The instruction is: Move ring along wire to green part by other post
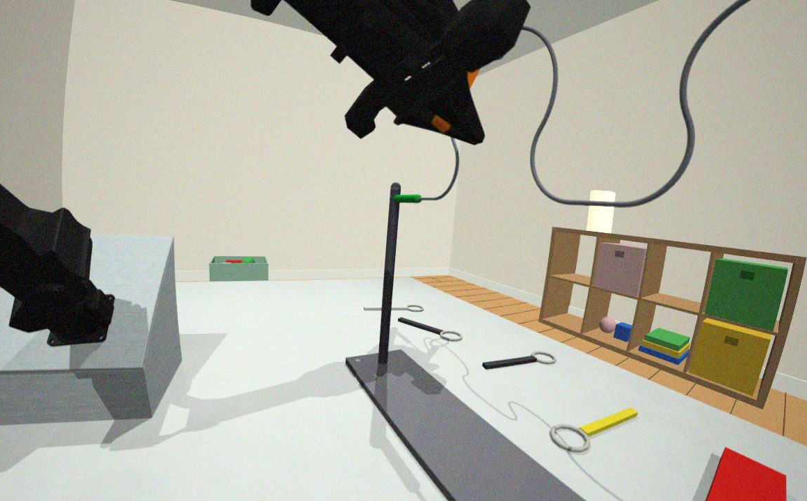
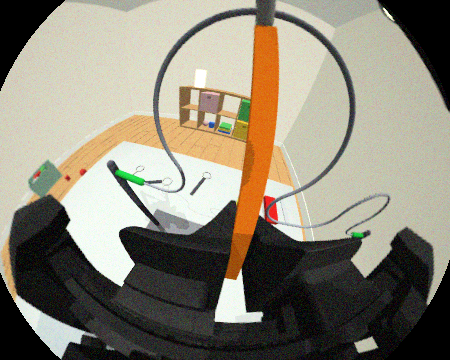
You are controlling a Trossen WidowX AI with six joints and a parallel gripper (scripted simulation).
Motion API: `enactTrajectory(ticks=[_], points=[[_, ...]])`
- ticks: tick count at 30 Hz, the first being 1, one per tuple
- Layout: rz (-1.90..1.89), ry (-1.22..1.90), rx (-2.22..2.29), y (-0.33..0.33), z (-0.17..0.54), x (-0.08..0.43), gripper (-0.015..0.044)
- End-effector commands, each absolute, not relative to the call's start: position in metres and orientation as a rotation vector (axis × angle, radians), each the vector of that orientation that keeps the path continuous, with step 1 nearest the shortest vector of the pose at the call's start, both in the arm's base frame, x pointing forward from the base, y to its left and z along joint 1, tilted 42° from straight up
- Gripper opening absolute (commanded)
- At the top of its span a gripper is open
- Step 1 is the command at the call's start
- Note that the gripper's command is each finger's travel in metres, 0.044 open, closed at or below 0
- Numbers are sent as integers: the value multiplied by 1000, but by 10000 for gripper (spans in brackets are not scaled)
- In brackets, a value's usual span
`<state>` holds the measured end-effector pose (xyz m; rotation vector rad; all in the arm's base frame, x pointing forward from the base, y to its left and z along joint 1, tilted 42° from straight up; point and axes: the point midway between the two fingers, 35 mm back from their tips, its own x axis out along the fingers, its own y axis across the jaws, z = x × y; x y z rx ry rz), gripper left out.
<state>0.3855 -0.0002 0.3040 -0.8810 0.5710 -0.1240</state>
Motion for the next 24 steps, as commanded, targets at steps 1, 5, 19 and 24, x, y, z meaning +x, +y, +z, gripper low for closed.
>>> enactTrajectory(ticks=[1,5,19,24], points=[[-137,575,-937,-2,304,385,-150],[-151,573,-991,-3,305,385,-150],[-198,565,-1180,-6,312,385,-150],[-216,561,-1248,-6,314,386,-150]])
